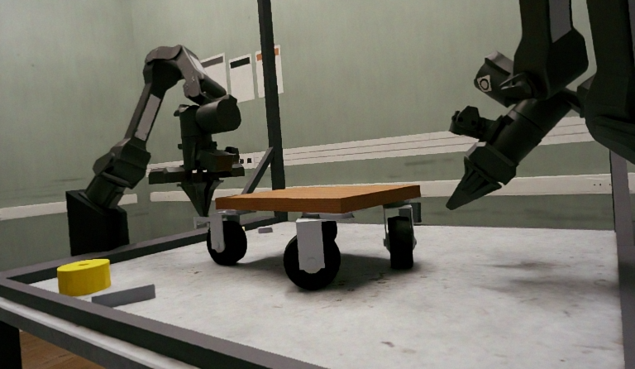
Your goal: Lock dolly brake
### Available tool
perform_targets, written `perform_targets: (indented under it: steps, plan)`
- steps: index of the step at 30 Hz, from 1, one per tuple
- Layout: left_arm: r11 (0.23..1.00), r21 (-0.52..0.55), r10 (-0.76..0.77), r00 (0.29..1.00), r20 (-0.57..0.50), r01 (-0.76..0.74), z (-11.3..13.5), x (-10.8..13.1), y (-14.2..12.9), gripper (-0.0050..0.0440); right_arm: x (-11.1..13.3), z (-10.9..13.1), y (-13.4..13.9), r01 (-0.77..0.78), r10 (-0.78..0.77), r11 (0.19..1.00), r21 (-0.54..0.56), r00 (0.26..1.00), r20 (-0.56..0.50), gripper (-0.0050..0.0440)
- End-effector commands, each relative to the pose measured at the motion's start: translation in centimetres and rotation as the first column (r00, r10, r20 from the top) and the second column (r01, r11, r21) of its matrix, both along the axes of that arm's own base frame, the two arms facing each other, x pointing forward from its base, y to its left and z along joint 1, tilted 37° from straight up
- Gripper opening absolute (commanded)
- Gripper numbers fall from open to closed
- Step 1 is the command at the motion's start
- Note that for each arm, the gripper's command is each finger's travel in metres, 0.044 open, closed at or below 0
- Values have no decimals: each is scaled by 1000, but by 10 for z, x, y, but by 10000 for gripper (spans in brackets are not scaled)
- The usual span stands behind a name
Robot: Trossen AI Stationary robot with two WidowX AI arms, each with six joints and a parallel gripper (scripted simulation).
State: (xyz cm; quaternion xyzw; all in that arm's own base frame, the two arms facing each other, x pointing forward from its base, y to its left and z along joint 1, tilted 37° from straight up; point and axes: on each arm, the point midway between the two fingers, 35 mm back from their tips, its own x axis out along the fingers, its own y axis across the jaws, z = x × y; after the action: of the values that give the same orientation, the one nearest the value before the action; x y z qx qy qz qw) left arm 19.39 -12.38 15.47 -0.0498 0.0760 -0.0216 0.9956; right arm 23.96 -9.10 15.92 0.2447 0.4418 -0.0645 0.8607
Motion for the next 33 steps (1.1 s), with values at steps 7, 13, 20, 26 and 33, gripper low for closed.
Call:
perform_targets:
  steps: [7,13,20,26,33]
  plan:
    - [1000,-7,0,1000,6,0,3,0,0,440,2,-4,1,-2,2,1000,2,1000,-8,-50]
    - [1000,-7,0,1000,6,0,3,0,0,440,2,-5,1,-2,2,1000,2,1000,-8,-50]
    - [1000,-7,0,1000,6,0,3,0,0,440,3,-6,1,-2,2,1000,2,1000,-8,-50]
    - [1000,-7,0,1000,6,0,3,0,0,440,-1,10,-3,-3,3,1000,-11,1000,13,-50]
    - [1000,-7,0,1000,6,0,3,0,0,440,-34,60,-10,-2,3,999,-35,999,33,-50]
